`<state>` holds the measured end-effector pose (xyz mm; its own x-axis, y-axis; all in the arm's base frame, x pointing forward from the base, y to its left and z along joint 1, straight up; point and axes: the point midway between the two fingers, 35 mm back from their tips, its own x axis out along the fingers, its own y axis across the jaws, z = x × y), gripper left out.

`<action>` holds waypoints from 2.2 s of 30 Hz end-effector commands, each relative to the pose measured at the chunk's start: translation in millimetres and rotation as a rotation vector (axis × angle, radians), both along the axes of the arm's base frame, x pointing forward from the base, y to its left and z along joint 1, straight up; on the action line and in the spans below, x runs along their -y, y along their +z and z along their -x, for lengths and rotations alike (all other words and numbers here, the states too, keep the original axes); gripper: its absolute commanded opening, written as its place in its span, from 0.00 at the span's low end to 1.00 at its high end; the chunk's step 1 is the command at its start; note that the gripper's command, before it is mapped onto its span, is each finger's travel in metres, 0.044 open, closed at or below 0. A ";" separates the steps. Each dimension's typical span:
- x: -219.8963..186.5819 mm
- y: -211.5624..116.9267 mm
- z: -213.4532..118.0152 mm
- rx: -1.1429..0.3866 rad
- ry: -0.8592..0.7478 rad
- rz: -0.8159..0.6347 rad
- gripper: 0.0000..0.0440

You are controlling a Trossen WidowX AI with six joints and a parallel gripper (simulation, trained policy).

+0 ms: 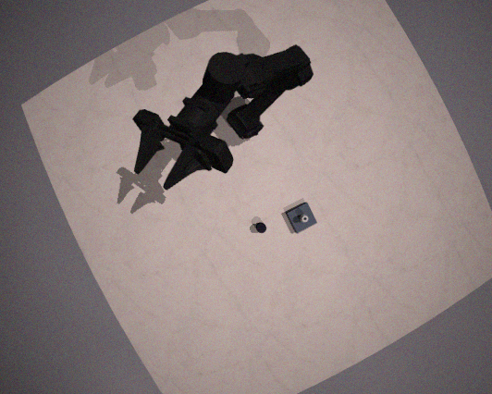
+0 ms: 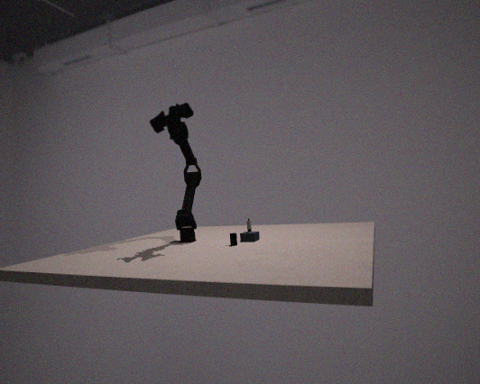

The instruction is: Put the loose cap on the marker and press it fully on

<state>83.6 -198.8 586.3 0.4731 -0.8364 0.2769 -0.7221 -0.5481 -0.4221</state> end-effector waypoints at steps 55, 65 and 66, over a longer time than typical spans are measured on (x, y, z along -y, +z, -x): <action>39.1 -163.3 -102.5 -0.242 0.272 -0.649 0.72; 38.0 -192.8 -119.4 -0.300 0.298 -0.759 0.73; 37.8 -195.7 -121.0 -0.306 0.300 -0.770 0.73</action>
